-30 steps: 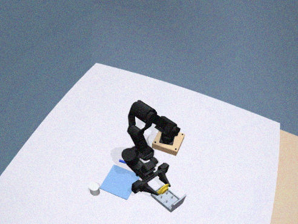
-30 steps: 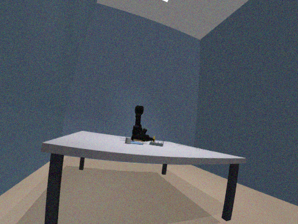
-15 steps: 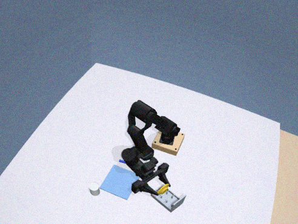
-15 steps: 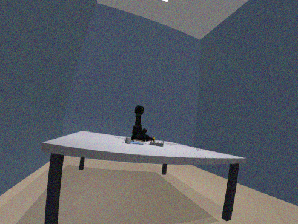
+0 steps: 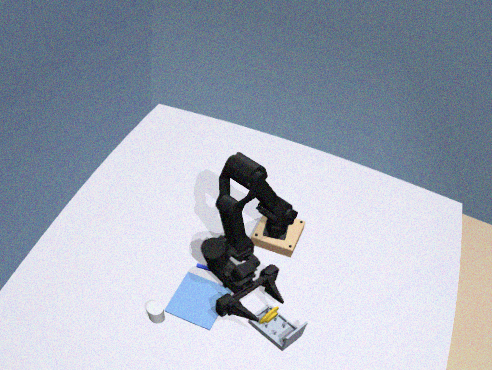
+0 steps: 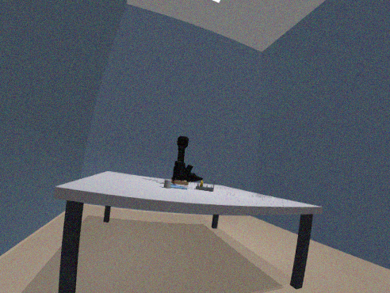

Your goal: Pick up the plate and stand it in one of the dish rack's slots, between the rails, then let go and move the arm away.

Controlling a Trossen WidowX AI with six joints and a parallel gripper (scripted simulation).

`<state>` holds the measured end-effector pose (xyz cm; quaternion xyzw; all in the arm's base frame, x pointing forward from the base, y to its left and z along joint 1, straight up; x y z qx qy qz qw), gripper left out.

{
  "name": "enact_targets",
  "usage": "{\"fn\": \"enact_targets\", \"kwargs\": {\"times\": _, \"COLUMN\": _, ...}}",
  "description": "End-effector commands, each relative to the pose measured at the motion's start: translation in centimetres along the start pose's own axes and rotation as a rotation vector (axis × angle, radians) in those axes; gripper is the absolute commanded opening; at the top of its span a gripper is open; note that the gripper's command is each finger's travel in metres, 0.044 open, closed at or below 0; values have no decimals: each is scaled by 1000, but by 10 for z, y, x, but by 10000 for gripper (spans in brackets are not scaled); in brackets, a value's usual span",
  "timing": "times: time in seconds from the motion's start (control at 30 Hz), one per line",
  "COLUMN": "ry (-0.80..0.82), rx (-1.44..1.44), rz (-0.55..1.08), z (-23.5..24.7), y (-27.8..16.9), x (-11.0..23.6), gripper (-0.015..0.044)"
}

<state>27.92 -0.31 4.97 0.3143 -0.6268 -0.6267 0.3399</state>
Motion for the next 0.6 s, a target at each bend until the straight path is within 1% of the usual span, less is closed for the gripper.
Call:
{"fn": "enact_targets", "kwargs": {"times": 0.0, "ry": 4, "rx": 7, "rz": -15, "z": -1, "y": 38, "x": 1, "gripper": 400}}
{"fn": "enact_targets", "kwargs": {"times": 0.13, "ry": 7, "rx": 3, "rz": -30, "z": -1, "y": 77, "x": 2, "gripper": 400}}
{"fn": "enact_targets", "kwargs": {"times": 0.2, "ry": 8, "rx": 2, "rz": -34, "z": -2, "y": 89, "x": 3, "gripper": 400}}
{"fn": "enact_targets", "kwargs": {"times": 0.4, "ry": 5, "rx": -1, "rz": -34, "z": -3, "y": 90, "x": 3, "gripper": 400}}
{"fn": "enact_targets", "kwargs": {"times": 0.57, "ry": -90, "rx": -78, "rz": -18, "z": -31, "y": 95, "x": 1, "gripper": 400}}
Point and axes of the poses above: the point midway between the two fingers, 35 mm back from their tips, its own x axis back along the fingers, its own z axis across the jaws, y = z × x, the point moved 2 cm from there along x, back along the fingers, and after that the axes turned 2 degrees about -x, right-handed, at the moved point
